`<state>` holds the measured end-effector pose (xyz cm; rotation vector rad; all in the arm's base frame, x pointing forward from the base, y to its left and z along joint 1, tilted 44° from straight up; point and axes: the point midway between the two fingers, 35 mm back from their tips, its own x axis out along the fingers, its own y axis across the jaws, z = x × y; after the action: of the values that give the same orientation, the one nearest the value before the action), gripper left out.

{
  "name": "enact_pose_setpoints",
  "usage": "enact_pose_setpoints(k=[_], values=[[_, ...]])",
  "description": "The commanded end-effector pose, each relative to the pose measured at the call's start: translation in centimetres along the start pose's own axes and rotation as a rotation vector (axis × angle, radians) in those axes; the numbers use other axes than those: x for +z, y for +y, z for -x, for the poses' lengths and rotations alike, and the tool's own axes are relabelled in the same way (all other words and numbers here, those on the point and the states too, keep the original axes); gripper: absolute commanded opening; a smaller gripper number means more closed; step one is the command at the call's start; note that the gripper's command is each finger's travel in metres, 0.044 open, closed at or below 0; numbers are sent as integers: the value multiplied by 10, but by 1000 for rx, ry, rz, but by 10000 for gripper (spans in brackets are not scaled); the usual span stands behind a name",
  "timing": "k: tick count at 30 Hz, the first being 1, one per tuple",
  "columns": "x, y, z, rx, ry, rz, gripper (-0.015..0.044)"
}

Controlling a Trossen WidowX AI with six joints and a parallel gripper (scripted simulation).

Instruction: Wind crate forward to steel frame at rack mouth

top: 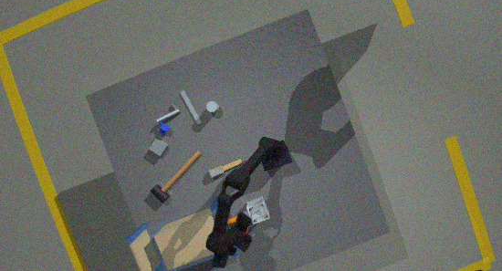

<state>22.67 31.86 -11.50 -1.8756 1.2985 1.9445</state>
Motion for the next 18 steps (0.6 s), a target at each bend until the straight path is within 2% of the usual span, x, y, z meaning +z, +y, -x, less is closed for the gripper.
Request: enact_pose_setpoints(k=[1,18], values=[[13,-7,-8,-5,-18,6,0],[37,-12,-18,-6,-20,7,0]])
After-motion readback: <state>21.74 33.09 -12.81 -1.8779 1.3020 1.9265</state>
